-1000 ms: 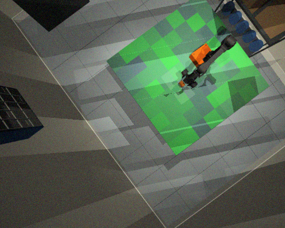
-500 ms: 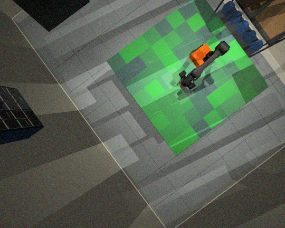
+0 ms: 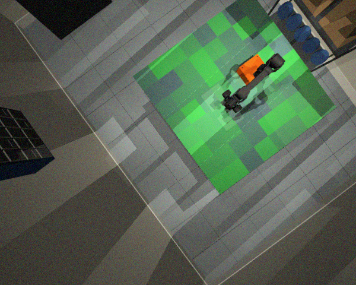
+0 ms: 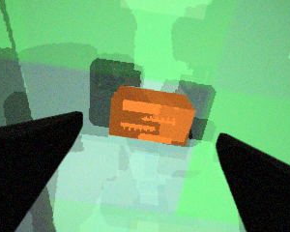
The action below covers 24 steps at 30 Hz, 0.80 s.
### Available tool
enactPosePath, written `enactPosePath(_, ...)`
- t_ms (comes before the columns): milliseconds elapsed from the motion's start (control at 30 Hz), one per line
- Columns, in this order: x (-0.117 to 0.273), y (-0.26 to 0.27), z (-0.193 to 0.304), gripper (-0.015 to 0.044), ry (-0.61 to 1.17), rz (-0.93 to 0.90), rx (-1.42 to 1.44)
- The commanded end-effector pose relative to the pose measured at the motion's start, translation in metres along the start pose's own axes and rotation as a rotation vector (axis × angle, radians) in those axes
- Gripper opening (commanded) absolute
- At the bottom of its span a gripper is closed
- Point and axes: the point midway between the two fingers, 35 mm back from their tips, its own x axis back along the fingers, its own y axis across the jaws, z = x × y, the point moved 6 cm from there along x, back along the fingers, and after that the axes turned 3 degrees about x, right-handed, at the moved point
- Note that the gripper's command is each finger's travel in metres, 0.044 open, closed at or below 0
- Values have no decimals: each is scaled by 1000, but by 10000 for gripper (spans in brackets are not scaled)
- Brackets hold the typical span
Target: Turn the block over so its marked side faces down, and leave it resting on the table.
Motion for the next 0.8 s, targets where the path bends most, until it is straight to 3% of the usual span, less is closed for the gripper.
enactPosePath(0, -8, 0, 2, 440, 9, -3, 3)
enactPosePath(533, -32, 0, 2, 440, 9, -3, 3)
enactPosePath(767, -32, 0, 2, 276, 9, -3, 3)
